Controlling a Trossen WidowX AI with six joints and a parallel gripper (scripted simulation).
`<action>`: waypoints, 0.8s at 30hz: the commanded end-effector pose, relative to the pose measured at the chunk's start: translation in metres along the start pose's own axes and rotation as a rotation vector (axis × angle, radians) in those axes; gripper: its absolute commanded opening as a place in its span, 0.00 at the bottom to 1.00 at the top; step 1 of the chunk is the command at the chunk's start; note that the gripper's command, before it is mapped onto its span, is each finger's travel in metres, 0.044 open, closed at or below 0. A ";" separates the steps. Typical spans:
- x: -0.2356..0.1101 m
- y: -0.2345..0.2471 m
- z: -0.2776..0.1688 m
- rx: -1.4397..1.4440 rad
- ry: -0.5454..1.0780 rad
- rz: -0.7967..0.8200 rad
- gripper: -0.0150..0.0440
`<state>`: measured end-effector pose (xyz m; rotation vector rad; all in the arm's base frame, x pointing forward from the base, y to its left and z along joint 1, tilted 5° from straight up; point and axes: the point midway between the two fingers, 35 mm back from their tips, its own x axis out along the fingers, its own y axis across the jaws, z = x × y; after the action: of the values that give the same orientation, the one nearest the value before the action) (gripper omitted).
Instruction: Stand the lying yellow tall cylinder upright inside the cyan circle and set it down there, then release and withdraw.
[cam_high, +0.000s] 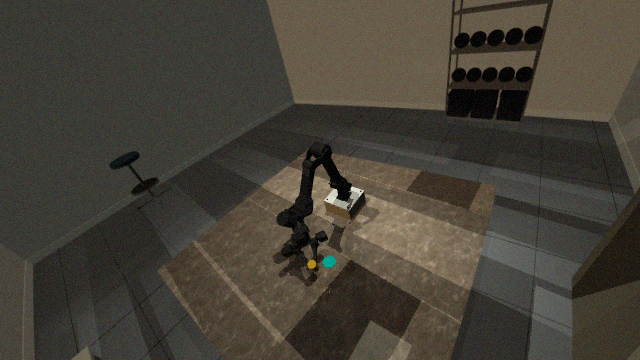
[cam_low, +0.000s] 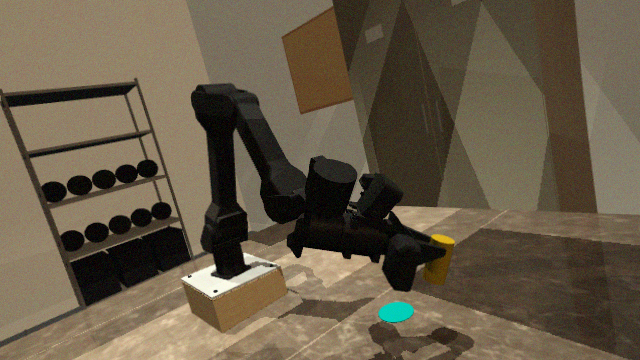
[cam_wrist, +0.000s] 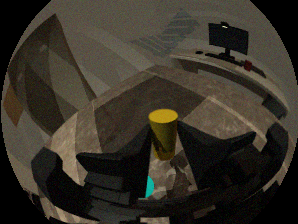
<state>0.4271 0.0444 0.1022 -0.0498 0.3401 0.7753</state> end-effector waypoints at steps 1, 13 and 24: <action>-0.003 0.002 0.000 0.000 -0.026 0.012 0.43; -0.011 0.005 0.000 -0.011 -0.080 0.034 0.43; -0.019 0.010 0.000 -0.024 -0.125 0.055 0.43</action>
<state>0.4113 0.0391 0.1077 -0.0211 0.2312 0.8215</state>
